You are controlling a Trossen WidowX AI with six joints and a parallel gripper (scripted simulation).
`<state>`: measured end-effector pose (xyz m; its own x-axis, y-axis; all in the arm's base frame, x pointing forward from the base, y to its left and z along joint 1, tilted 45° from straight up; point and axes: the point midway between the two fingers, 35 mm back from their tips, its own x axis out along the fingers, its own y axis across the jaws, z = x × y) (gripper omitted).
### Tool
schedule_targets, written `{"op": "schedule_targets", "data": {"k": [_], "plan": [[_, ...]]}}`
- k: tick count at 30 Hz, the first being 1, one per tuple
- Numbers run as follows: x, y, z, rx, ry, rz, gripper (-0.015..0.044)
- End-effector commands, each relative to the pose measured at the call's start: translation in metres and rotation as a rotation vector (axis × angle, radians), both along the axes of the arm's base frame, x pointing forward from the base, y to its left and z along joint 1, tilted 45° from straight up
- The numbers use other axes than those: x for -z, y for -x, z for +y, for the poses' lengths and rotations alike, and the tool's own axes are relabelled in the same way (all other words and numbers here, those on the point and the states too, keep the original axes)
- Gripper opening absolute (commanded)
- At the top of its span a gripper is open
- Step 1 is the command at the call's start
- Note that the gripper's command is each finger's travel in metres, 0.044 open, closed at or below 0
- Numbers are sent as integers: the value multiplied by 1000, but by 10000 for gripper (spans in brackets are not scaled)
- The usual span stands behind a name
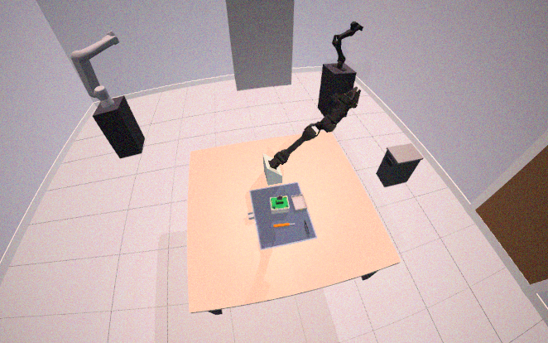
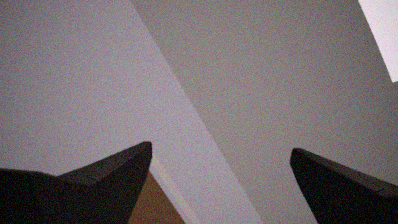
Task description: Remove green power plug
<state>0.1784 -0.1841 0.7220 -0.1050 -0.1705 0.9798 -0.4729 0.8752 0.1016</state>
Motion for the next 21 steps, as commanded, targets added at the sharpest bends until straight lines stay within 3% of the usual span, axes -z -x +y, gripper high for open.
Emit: {"op": "schedule_targets", "data": {"k": [1,6,16,21], "plan": [[0,0,0,0,0,0,426],[7,-22,-14,44,-44,93,430],[3,-13,-8,29,-26,56,430],[22,-55,-33,106,-103,242,430]]}}
